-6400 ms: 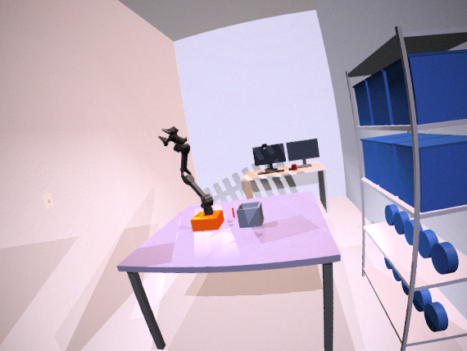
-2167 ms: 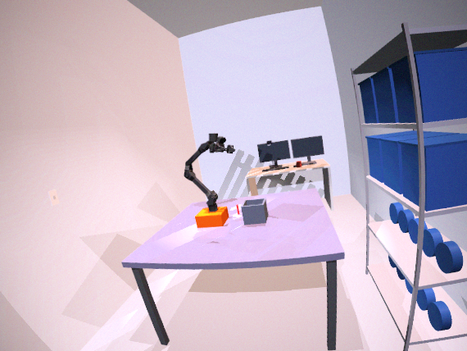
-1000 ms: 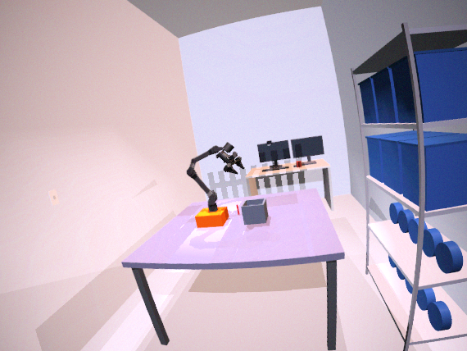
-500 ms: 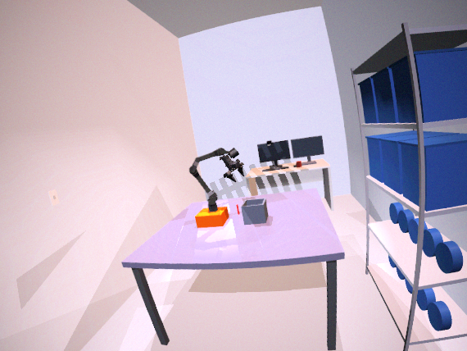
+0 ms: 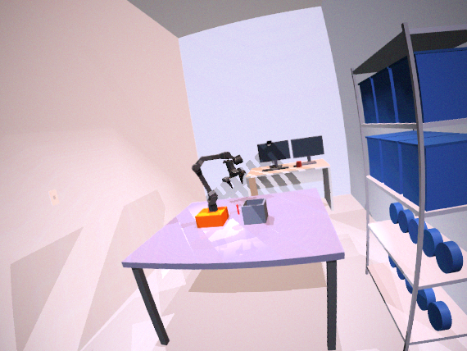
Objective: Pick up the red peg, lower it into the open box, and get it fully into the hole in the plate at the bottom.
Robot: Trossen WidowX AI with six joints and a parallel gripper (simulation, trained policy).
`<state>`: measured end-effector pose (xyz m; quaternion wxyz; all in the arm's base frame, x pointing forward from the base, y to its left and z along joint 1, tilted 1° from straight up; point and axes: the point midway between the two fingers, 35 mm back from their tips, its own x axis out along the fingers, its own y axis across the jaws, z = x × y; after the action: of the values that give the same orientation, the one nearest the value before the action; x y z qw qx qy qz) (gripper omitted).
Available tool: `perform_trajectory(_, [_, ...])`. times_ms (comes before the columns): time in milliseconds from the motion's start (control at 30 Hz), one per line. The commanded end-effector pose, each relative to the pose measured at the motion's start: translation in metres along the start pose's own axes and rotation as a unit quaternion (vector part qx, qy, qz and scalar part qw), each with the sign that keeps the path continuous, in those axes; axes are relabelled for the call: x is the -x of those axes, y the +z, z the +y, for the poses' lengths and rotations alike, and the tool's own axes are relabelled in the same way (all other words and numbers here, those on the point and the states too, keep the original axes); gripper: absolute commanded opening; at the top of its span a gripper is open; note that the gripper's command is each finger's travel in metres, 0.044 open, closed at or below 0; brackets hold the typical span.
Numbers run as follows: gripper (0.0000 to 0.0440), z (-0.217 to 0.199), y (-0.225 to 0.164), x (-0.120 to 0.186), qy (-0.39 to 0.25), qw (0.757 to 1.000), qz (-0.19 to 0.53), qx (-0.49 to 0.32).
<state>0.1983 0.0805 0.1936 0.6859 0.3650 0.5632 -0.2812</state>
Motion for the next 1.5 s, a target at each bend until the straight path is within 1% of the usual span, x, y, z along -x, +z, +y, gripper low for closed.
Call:
perform_trajectory(0, [0.044, -0.004, -0.01, -0.013, -0.028, 0.999, 0.018, -0.025])
perform_trajectory(367, [0.044, -0.014, -0.036, -0.047, -0.096, 0.989, 0.047, -0.102])
perform_trajectory(733, [0.044, -0.024, -0.05, -0.085, -0.145, 0.979, 0.047, -0.135])
perform_trajectory(1033, [0.0435, -0.031, -0.053, -0.118, -0.163, 0.975, 0.036, -0.145])
perform_trajectory(1467, [0.0421, -0.04, -0.055, -0.159, -0.166, 0.973, 0.023, -0.156])
